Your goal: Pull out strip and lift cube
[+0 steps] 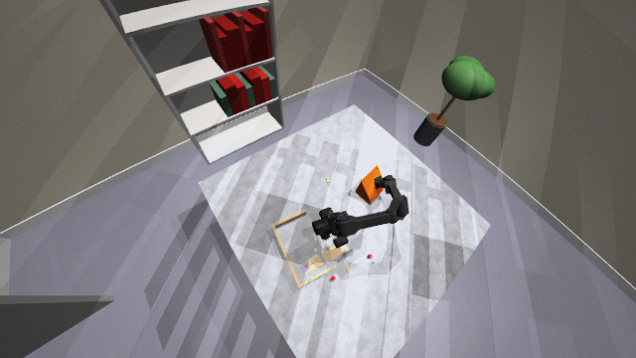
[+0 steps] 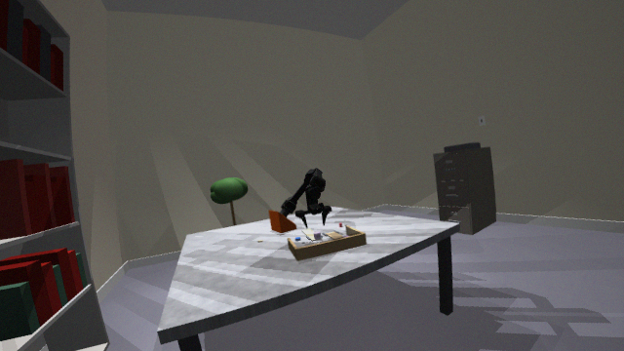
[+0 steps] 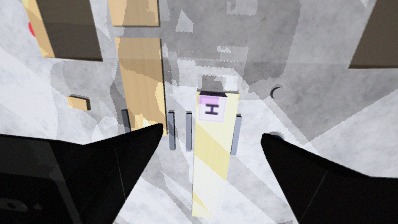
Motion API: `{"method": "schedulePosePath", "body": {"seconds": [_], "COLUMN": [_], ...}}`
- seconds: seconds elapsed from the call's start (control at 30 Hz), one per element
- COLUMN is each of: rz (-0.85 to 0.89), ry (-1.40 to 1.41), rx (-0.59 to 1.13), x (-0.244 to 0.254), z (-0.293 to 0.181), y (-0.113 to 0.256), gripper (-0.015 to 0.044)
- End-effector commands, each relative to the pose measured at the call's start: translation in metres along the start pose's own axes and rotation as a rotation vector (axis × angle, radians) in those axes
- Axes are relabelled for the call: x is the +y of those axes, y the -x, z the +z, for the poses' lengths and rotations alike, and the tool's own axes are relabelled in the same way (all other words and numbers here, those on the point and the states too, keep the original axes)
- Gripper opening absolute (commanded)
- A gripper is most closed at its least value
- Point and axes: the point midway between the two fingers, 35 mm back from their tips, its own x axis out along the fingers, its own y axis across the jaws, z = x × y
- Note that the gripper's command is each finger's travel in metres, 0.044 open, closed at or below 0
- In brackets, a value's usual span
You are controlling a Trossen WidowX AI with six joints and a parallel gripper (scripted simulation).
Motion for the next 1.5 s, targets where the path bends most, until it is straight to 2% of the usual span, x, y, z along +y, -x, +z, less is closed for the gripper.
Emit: {"method": "schedulePosePath", "body": {"seconds": [0.0,0.23,1.23,1.37,1.47], "rz": [-0.002,-0.002,0.001,-0.004,-0.004], "ry": [-0.005,-0.005,-0.004,0.002,0.002], "rx": [-0.001,-0.002,-0.001,0.000,0.000], "x": [0.000,0.000,0.001,0.001,0.001], "z": [0.012,0.013,0.012,0.013,0.013], "y": [0.002,-0.007,-0.053,-0.050,-0.050], "gripper": [0.0440,0.0256,0.0250,0.0145,0.0125]}}
